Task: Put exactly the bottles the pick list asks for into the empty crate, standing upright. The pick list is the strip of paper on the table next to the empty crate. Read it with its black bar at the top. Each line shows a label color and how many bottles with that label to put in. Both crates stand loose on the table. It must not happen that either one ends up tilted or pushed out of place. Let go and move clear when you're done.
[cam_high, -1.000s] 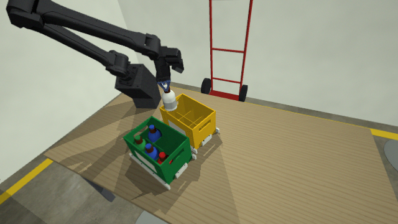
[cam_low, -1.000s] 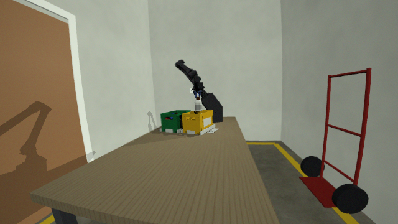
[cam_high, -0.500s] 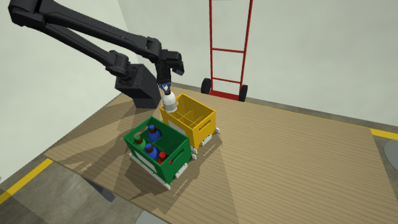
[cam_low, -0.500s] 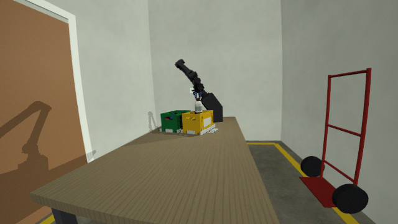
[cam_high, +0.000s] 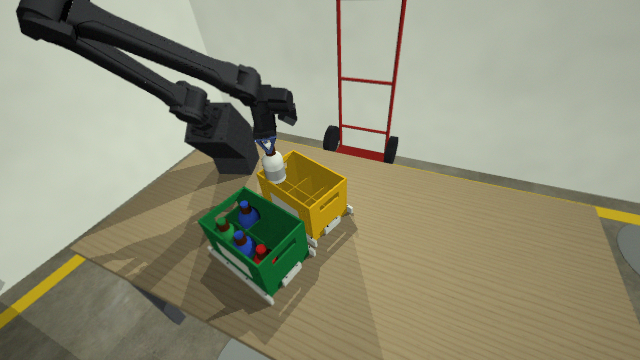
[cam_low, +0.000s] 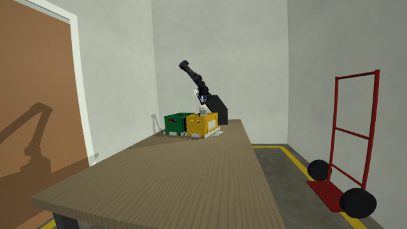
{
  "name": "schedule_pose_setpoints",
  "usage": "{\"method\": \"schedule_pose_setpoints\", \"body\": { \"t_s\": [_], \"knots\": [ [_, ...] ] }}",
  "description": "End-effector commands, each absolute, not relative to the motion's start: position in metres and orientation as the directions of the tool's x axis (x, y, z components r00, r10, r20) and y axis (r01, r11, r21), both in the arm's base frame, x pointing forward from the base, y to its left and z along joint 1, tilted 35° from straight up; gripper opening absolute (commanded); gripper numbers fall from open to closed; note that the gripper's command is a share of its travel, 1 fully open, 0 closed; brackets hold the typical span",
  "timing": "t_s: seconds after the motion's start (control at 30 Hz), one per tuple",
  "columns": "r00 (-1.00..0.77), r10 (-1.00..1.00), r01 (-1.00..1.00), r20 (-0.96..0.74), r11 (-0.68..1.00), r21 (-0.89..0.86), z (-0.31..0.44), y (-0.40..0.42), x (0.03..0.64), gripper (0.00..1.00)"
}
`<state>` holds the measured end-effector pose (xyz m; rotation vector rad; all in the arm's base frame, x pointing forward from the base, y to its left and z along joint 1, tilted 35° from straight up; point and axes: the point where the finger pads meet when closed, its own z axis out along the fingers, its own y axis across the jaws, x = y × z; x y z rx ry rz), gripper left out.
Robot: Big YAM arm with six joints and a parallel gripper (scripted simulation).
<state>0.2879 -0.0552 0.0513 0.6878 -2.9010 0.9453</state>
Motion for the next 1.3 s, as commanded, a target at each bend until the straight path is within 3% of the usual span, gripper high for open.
{"method": "schedule_pose_setpoints", "body": {
  "t_s": [0.0, 0.17, 0.57, 1.27],
  "knots": [
    [-0.909, -0.408, -0.379, 0.085, 0.725, -0.575, 0.068, -0.055, 0.309, 0.0],
    [-0.898, -0.416, -0.42, 0.144, 0.716, -0.557, 0.046, -0.058, 0.293, 0.0],
    [-0.91, -0.406, -0.38, 0.089, 0.724, -0.576, 0.054, -0.065, 0.309, 0.0],
    [-0.9, -0.412, -0.415, 0.14, 0.718, -0.559, 0.023, -0.076, 0.298, 0.0]
  ]
}}
